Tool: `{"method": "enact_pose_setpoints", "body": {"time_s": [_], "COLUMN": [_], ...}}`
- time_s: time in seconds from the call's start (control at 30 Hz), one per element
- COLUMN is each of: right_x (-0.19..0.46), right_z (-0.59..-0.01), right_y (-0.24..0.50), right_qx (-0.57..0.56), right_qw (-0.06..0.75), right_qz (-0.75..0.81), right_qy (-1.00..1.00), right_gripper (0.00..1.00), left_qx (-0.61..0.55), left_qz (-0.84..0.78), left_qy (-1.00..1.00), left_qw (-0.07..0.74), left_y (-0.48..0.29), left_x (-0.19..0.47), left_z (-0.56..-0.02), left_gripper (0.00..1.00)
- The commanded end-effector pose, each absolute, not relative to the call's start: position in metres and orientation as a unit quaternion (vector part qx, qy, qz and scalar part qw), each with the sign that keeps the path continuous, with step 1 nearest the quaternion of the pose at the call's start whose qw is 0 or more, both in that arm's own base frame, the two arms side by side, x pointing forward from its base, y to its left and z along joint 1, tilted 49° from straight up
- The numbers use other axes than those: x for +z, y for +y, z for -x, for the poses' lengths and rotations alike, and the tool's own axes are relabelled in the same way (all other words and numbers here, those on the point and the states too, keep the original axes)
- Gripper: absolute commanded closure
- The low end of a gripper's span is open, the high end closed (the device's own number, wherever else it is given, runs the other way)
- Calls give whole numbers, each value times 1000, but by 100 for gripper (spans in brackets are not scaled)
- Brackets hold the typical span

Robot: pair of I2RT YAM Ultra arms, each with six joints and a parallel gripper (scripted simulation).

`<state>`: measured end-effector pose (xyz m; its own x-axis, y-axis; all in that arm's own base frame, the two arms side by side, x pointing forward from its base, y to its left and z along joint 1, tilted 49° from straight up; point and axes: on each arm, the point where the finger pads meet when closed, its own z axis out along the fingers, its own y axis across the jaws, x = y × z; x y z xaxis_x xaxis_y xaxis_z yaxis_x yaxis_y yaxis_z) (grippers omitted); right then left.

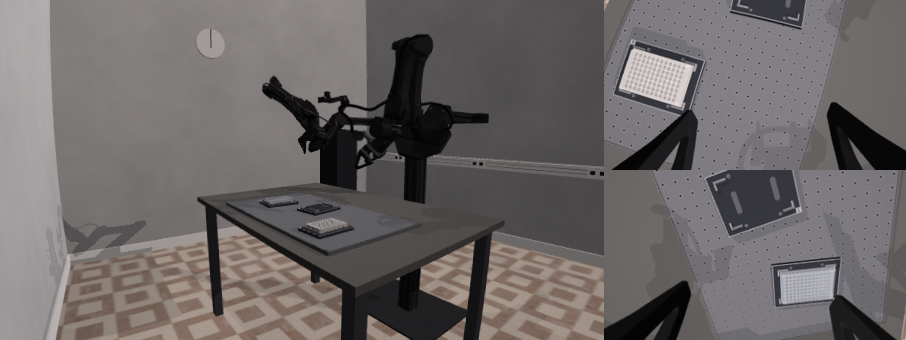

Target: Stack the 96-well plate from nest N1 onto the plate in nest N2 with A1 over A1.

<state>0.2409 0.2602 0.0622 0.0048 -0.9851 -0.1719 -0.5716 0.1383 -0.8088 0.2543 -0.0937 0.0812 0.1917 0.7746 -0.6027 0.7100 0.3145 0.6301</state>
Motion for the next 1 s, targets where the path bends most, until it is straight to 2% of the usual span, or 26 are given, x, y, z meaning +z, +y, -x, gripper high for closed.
{"method": "enact_pose_setpoints", "body": {"time_s": [0.0, 0.2, 0.5, 0.77, 0.83, 0.97], "right_x": [73, 76, 75, 80, 80, 87], "right_z": [-251, -277, -310, -348, -348, -369], "right_y": [272, 238, 195, 144, 144, 116], "right_qx": [-200, -176, -151, -135, -135, -133], "right_qw": [454, 476, 496, 523, 523, 539], "right_qz": [620, 609, 589, 557, 557, 538], "right_qy": [608, 610, 619, 630, 630, 634], "right_gripper": [0, 0, 0, 0, 0, 0], "left_qx": [135, 185, 158, 89, 89, 41], "left_qz": [-538, -477, -429, -398, -398, -418], "left_qy": [627, 595, 570, 566, 566, 563], "left_qw": [547, 620, 683, 717, 717, 712], "left_y": [-96, -116, -180, -265, -265, -323], "left_x": [119, 182, 221, 224, 224, 200], "left_z": [-312, -333, -331, -302, -302, -263], "left_gripper": [0, 0, 0, 0, 0, 0]}}
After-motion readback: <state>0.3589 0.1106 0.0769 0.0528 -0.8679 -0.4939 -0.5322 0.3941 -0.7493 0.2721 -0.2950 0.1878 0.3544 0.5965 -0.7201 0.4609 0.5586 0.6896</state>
